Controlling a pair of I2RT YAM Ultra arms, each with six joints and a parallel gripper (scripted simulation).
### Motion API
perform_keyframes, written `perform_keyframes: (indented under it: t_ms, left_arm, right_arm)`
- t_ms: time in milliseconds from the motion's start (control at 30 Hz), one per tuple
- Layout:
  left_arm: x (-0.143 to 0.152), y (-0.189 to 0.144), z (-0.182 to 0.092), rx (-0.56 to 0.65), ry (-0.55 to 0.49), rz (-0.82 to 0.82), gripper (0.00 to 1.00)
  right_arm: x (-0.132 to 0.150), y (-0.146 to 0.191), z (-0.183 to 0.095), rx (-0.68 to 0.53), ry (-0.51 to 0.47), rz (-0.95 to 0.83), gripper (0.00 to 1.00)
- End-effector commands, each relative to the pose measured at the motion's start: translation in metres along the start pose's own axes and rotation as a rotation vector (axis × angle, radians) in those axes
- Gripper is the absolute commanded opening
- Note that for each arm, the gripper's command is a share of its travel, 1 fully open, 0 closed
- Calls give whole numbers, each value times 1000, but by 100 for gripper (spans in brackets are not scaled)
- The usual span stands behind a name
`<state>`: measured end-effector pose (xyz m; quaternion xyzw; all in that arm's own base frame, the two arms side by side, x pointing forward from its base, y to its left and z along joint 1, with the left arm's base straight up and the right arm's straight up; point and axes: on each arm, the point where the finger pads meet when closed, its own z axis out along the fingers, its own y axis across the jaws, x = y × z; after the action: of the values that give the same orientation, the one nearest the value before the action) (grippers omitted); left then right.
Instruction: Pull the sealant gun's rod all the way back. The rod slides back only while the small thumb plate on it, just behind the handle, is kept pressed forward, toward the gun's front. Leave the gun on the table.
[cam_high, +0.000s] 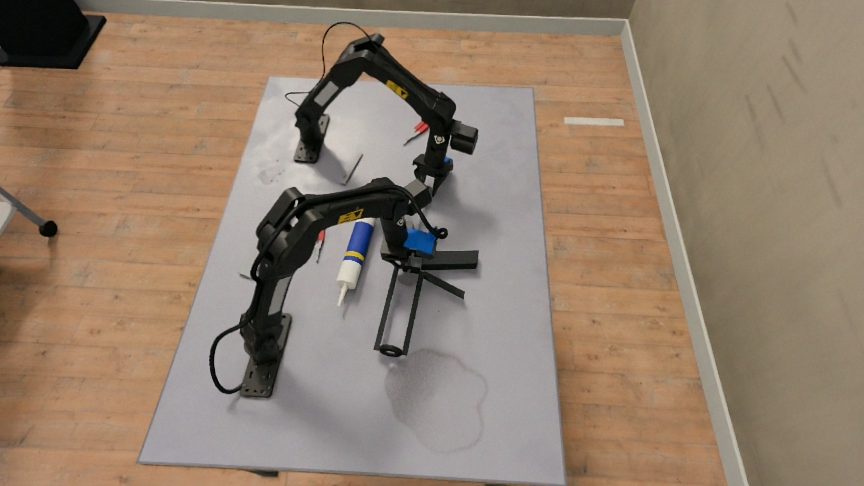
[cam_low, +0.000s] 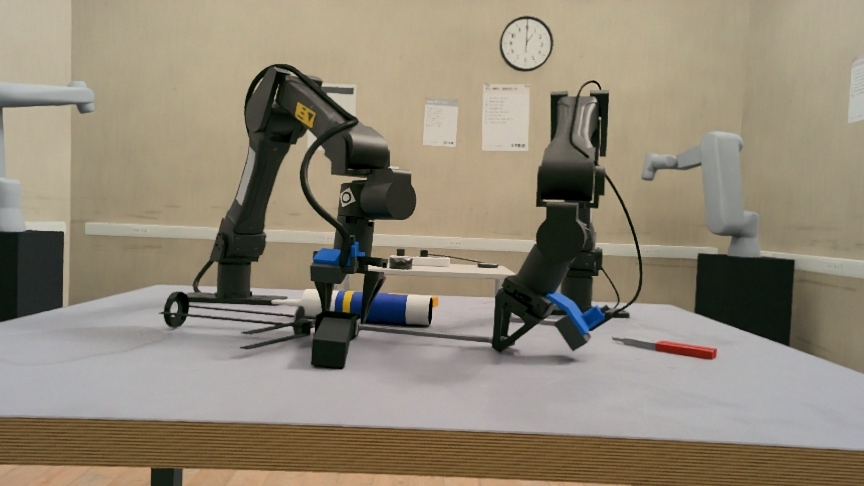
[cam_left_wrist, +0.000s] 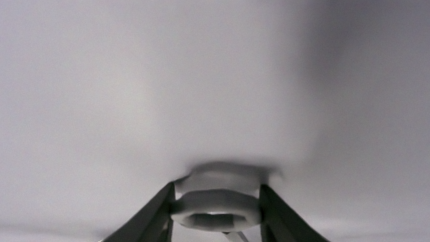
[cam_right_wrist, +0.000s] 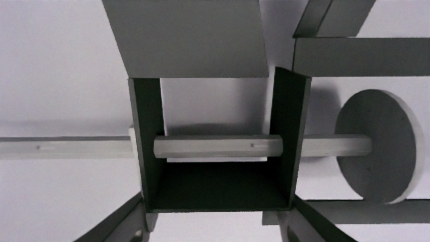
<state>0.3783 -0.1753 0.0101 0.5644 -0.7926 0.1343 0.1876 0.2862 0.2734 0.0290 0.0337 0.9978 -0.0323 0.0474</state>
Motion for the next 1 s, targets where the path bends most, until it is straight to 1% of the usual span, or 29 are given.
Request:
perform_keyframes:
  t_ms: [0, 67, 133, 233, 300, 467, 500, 533, 600, 633, 833, 900, 933, 967]
  left_arm:
    - [-33, 10, -27, 4, -46, -3, 34]
    - [-33, 12, -33, 12, 11, 9, 34]
    - [-33, 12, -33, 12, 11, 9, 34]
    - [-33, 11, -34, 18, 19, 13, 34]
    - [-33, 11, -34, 18, 19, 13, 34]
    - [-33, 11, -34, 18, 19, 13, 34]
    - [-31, 5, -30, 27, 14, 17, 34]
    - [-26, 7, -25, 21, 36, 10, 34]
    - [-19, 4, -20, 24, 55, 7, 34]
    - [-19, 4, -20, 24, 57, 7, 34]
    - [-19, 4, -20, 24, 57, 7, 34]
    - [-19, 4, -20, 24, 57, 7, 56]
    - [-19, 7, -23, 30, 56, 12, 66]
    - [-22, 5, -27, 44, 42, 16, 66]
  right_arm:
    - [8, -54, 7, 215, 39, 3, 51]
    - [7, -49, 6, 191, 33, 3, 51]
    - [7, -49, 6, 191, 33, 3, 51]
    - [3, -31, 4, 104, 9, 1, 51]
    - [1, -25, 1, 70, -2, 5, 51]
    - [1, -24, 1, 67, -3, 6, 51]
    - [1, -24, 1, 67, -3, 6, 51]
    - [-1, -25, 0, 64, -6, 11, 51]
    - [-5, -5, -1, -25, -33, 9, 51]
    - [-5, -2, -2, -39, -37, 8, 51]
    - [-5, -2, -2, -39, -37, 9, 51]
    - [-5, -2, -2, -39, -37, 9, 51]
    - [-5, 0, -3, -34, -28, 4, 51]
    - [-4, 2, -5, -37, -27, 0, 51]
